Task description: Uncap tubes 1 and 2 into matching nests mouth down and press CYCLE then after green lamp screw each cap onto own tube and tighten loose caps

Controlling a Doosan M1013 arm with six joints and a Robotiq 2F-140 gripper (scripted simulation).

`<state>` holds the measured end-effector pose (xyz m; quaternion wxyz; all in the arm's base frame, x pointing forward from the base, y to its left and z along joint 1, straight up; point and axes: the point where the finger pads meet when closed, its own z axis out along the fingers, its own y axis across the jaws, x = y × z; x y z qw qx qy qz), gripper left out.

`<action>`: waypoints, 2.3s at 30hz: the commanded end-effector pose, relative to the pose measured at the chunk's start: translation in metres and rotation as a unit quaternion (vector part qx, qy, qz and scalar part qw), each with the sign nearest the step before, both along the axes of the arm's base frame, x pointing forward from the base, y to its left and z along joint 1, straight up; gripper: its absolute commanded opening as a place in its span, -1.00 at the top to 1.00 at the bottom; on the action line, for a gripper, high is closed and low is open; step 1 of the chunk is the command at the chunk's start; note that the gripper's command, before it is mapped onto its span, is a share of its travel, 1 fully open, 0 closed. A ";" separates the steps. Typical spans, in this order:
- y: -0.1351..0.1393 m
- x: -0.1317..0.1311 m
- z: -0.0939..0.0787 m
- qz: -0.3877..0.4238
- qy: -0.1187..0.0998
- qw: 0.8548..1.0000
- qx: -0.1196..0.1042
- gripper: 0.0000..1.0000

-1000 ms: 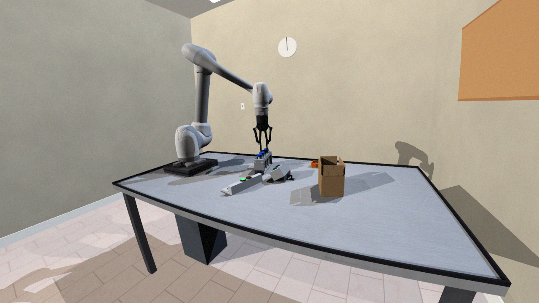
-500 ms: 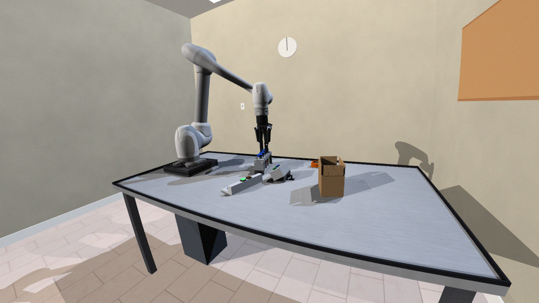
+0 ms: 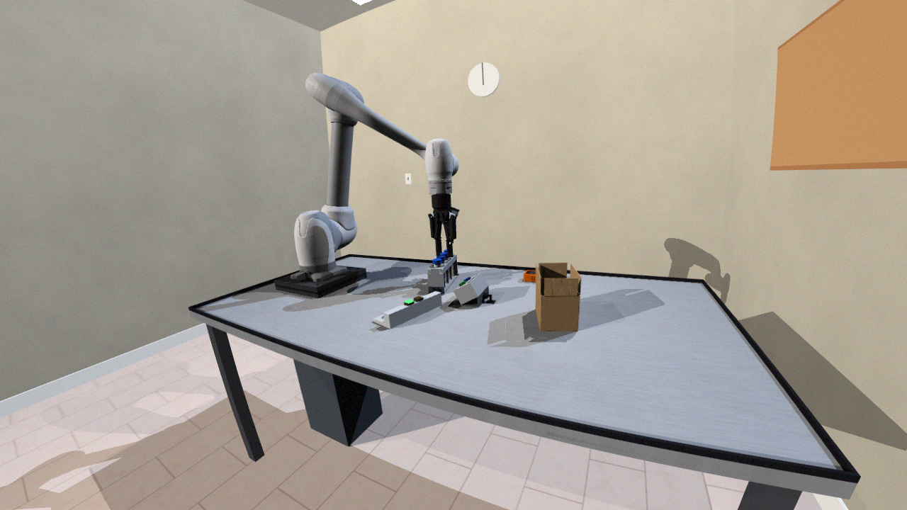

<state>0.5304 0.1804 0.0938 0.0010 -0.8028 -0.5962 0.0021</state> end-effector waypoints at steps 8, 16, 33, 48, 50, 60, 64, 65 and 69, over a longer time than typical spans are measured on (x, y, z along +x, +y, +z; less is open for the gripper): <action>0.000 0.000 0.022 0.000 -0.001 1.000 0.000 0.18; 0.000 0.001 0.040 0.000 -0.001 1.000 0.000 0.18; -0.051 0.010 0.047 0.344 0.000 0.939 0.001 0.18; -0.051 0.010 0.026 0.349 0.000 0.937 0.002 0.18; -0.051 0.010 0.020 0.349 0.000 0.937 0.002 0.18; -0.051 0.010 0.011 0.349 0.000 0.937 0.002 0.18; -0.051 0.010 0.010 0.349 0.000 0.937 0.002 0.18; -0.051 0.010 0.009 0.349 0.000 0.937 0.002 0.18; -0.051 0.010 0.007 0.349 0.000 0.937 0.002 0.18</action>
